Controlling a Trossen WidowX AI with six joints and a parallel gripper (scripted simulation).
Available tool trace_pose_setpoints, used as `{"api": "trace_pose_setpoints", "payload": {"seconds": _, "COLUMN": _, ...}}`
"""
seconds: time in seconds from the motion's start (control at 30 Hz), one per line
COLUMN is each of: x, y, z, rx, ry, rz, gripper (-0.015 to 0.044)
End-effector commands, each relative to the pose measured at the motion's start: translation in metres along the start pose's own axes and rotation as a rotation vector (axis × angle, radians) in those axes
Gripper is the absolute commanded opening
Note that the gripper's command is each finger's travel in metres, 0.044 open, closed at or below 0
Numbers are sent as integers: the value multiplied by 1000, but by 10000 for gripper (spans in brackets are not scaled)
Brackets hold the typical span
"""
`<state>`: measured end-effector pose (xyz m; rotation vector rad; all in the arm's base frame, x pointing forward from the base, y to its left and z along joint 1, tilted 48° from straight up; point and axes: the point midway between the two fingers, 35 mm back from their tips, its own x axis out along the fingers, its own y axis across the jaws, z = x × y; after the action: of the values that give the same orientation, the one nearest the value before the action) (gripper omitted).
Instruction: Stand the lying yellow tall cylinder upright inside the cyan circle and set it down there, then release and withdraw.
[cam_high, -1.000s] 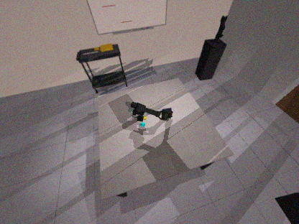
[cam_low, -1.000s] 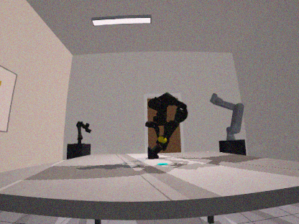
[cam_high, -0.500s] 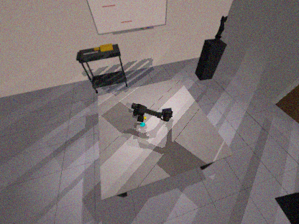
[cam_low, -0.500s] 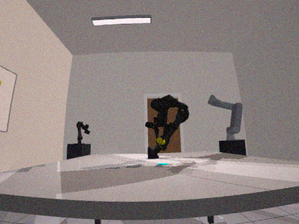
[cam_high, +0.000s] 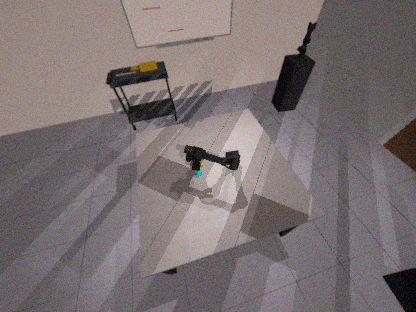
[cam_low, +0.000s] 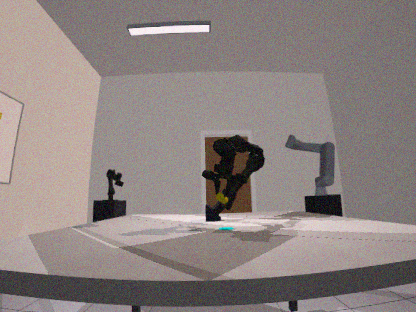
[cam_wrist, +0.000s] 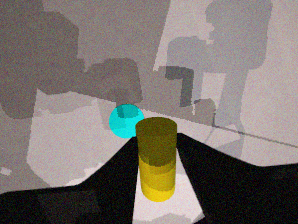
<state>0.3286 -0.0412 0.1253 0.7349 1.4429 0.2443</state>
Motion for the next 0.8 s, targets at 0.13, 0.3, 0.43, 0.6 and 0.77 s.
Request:
{"api": "trace_pose_setpoints", "payload": {"seconds": 0.13, "x": 4, "y": -2, "z": 0, "rx": 1, "ry": -38, "rz": -34, "gripper": 105}}
{"api": "trace_pose_setpoints", "payload": {"seconds": 0.3, "x": 6, "y": -3, "z": 0, "rx": -1, "ry": -62, "rz": -51, "gripper": 105}}
{"api": "trace_pose_setpoints", "payload": {"seconds": 0.43, "x": 7, "y": -4, "z": 0, "rx": -3, "ry": -82, "rz": -64, "gripper": 105}}
{"api": "trace_pose_setpoints", "payload": {"seconds": 0.6, "x": 9, "y": -5, "z": 0, "rx": -5, "ry": -108, "rz": -79, "gripper": 105}}
{"api": "trace_pose_setpoints", "payload": {"seconds": 0.77, "x": 10, "y": -6, "z": 0, "rx": -7, "ry": -134, "rz": -94, "gripper": 105}}
